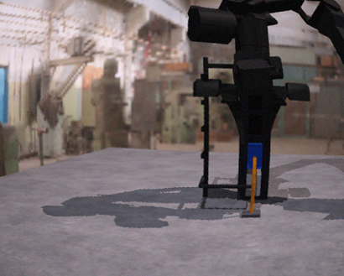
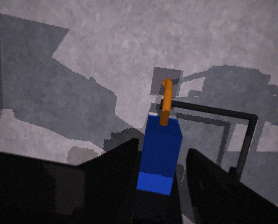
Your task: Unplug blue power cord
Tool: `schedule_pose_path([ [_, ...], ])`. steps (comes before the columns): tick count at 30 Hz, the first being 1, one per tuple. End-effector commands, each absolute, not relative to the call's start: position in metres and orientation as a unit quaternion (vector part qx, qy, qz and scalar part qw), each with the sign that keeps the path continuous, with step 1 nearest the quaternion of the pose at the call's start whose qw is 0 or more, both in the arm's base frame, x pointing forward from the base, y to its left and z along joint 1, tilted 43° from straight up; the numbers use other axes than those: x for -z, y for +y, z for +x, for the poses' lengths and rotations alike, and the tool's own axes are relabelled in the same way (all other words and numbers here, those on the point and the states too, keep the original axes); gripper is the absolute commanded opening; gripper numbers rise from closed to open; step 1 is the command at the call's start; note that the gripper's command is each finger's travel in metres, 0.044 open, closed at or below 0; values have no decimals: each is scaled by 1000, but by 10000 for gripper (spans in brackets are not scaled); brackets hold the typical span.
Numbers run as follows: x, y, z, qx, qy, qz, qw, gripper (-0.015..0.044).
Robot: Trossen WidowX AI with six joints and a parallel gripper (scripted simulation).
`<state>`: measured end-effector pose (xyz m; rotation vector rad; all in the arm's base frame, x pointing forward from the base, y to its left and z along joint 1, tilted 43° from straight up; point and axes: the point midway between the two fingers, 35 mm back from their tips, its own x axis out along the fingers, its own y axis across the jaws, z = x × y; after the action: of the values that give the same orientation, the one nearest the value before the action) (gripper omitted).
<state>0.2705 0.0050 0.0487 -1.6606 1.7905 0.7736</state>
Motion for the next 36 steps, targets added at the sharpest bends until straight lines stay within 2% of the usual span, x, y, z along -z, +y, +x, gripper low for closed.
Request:
schedule_pose_path([
  [1,-48,2,269,-290,670,-623,281,160],
  [11,-40,-4,269,-290,670,-623,281,160],
  [15,-42,-2,270,-289,670,-621,286,55],
  [23,-42,-2,270,-289,670,-621,286,2],
  [36,-31,10,272,-290,669,-621,286,0],
])
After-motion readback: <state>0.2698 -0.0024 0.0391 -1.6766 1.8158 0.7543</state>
